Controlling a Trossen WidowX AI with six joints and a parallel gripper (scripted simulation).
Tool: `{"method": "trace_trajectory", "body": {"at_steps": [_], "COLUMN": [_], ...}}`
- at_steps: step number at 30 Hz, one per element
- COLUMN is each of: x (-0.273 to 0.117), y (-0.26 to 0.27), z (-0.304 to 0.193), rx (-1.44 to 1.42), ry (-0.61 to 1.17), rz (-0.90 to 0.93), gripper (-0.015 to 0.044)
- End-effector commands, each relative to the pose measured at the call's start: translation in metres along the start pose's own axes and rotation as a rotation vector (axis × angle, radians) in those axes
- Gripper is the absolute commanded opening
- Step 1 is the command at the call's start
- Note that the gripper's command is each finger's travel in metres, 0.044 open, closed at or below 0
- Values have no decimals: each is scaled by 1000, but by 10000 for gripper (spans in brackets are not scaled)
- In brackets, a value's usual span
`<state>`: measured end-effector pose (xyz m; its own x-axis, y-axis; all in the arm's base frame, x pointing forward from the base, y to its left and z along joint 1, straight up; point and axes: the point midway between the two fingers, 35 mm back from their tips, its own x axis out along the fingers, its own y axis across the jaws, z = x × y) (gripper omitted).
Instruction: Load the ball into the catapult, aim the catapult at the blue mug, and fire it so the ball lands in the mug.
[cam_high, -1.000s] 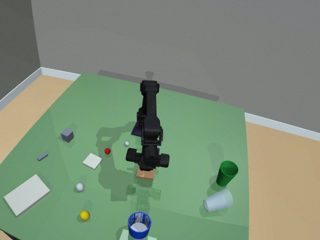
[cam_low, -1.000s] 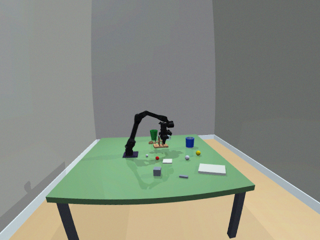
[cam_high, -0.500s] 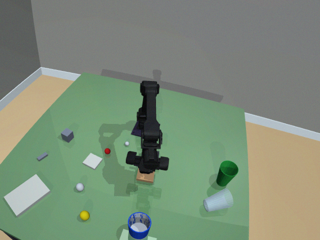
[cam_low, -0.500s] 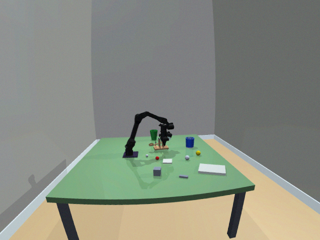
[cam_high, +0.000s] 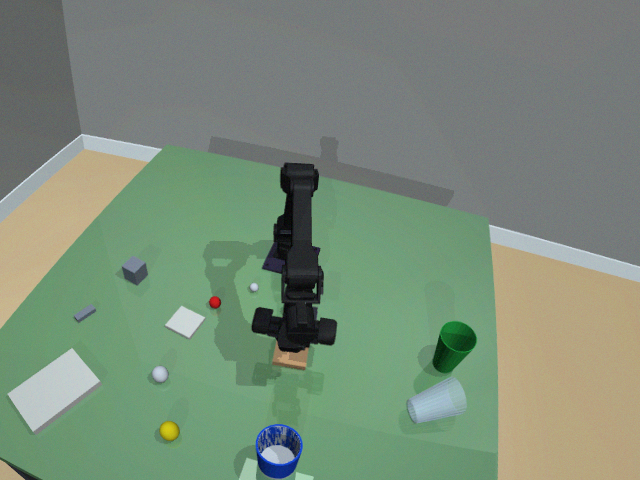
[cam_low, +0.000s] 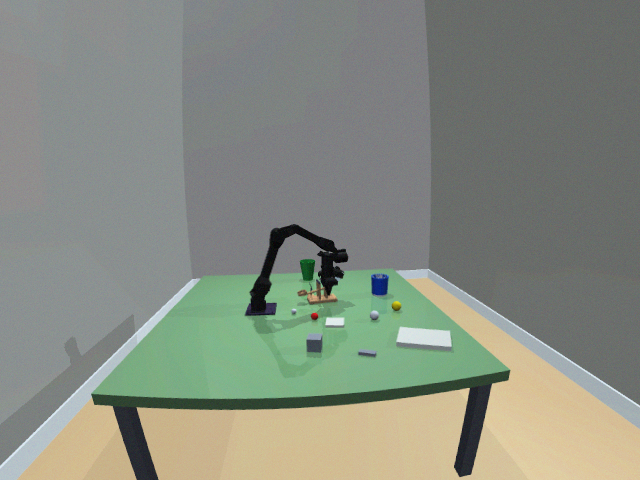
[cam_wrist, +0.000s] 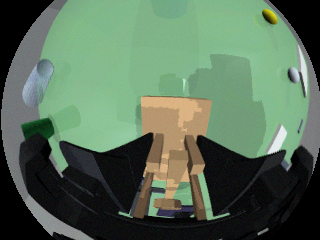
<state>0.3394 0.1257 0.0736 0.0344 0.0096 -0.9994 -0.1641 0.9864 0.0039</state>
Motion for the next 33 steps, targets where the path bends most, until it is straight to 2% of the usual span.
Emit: {"method": "trace_trajectory", "body": {"at_steps": [1,2,16,19,26,33], "x": [-1,-1,-1,-19,-98,-86], "y": [0,0,0,0,0,0], "z": [1,1,1,3,0,2], "rx": [0,0,0,0,0,0], "ry": [-2,-2,-2,-2,1,4], "rz": [0,0,0,0,-1,-1], "gripper": [0,0,368,440,440,440]}}
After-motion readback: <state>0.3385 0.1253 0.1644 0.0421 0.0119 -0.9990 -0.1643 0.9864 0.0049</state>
